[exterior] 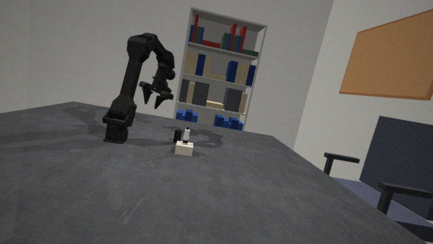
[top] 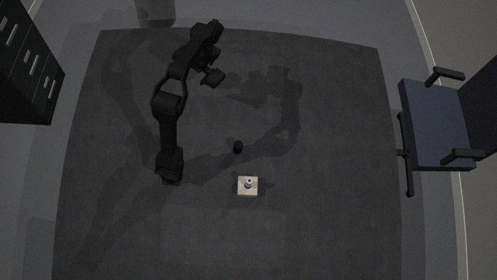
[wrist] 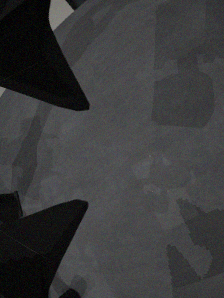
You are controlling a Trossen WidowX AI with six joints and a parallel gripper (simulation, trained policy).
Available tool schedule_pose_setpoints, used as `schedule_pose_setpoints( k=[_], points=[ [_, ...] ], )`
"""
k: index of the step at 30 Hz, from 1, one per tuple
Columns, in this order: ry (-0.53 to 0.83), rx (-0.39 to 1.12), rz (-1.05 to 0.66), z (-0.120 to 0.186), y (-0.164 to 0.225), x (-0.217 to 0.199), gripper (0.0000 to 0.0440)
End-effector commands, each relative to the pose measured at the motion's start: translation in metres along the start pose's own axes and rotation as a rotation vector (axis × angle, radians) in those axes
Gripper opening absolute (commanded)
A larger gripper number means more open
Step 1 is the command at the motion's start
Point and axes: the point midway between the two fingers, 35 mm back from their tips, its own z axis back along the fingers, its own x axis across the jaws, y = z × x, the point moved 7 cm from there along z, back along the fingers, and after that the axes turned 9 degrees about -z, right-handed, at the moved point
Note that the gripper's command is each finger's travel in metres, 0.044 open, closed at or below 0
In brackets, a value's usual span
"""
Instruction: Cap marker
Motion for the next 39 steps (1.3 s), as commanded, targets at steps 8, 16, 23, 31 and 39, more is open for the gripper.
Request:
schedule_pose_setpoints(
  k=[8, 16, 23, 31, 39],
  points=[
    [0.008, -0.048, -0.058, 0.014, -0.013, -0.033, 0.0314],
    [0.019, -0.070, -0.108, 0.023, -0.020, -0.060, 0.0313],
    [0.030, -0.086, -0.151, 0.030, -0.023, -0.084, 0.0312],
    [0.043, -0.099, -0.197, 0.038, -0.025, -0.111, 0.0311],
    [0.056, -0.107, -0.239, 0.043, -0.024, -0.137, 0.0309]
  ],
)
